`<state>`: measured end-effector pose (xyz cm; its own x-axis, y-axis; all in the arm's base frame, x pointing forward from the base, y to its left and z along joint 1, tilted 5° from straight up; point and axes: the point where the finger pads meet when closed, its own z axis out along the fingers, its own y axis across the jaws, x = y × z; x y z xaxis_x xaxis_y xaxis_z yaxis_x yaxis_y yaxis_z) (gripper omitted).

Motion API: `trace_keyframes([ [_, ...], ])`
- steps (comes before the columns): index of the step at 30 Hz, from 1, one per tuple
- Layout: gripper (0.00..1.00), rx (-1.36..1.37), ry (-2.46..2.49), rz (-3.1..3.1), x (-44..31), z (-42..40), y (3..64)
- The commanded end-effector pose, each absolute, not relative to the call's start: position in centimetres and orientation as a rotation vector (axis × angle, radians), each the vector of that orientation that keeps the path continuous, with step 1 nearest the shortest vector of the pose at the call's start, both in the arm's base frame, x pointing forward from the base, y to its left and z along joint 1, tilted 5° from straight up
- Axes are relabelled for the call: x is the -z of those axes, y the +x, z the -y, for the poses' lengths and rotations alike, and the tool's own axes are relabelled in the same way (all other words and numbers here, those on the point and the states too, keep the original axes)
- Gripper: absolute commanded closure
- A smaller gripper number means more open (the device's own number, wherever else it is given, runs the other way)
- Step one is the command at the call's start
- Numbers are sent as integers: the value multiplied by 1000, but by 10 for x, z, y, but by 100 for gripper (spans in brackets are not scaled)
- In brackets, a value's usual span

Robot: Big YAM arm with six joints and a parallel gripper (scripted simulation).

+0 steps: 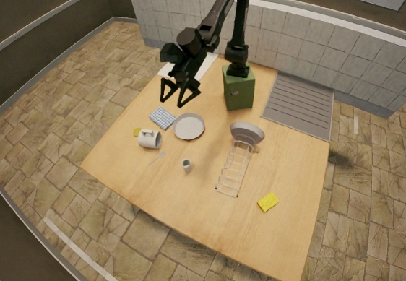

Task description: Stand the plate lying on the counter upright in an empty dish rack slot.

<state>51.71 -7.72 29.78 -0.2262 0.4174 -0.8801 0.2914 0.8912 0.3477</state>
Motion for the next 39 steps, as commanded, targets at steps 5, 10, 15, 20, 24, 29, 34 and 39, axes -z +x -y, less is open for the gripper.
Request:
trace_keyframes([
  [5, 0, -274, 1067, -1812, -148, 141, 479],
  [10, 0, -298, 1288, -1787, -92, 158, 444],
  [15, 0, -307, 1495, -1739, -47, 167, 408],
  [20, 0, -317, 1763, -1647, 4, 171, 355],
  [24, 0, -308, 1981, -1541, 40, 169, 308],
  [29, 0, -290, 2144, -1440, 63, 164, 271],
  [34, 0, -271, 2307, -1320, 83, 154, 231],
  [39, 0, -259, 2367, -1270, 89, 149, 216],
])
